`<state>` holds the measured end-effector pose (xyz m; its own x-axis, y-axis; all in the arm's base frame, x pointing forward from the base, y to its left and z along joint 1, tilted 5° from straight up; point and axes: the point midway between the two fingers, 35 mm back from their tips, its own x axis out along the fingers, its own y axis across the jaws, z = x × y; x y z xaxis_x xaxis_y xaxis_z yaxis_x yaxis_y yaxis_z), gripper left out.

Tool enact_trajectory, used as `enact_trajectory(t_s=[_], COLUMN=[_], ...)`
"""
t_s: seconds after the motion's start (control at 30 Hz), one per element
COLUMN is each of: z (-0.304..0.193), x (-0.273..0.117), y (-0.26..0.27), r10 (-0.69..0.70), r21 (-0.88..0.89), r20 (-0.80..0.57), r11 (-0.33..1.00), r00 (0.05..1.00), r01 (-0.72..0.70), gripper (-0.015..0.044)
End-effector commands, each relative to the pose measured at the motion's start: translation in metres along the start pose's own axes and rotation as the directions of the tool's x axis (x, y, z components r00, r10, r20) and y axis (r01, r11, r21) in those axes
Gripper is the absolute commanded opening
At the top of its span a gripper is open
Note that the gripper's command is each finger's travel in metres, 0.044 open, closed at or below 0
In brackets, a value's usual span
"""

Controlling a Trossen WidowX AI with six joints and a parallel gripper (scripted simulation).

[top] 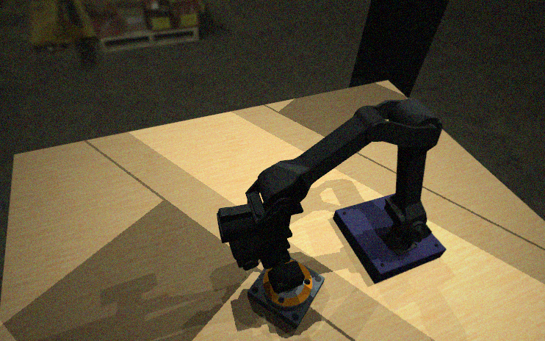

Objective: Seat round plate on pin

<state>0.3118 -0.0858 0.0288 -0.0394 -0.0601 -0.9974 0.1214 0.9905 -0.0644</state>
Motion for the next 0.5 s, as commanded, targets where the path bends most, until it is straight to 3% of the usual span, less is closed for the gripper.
enact_trajectory(t_s=[0.0, 0.47], z=[-0.007, -0.025], x=[0.000, -0.001], y=[-0.004, -0.007], r10=[-0.004, -0.004], r21=[-0.002, -0.002], r20=[0.000, -0.001], r11=[1.000, 1.000], r00=[1.000, 1.000], r01=[0.004, 0.004], gripper=[0.0000, 0.0000])
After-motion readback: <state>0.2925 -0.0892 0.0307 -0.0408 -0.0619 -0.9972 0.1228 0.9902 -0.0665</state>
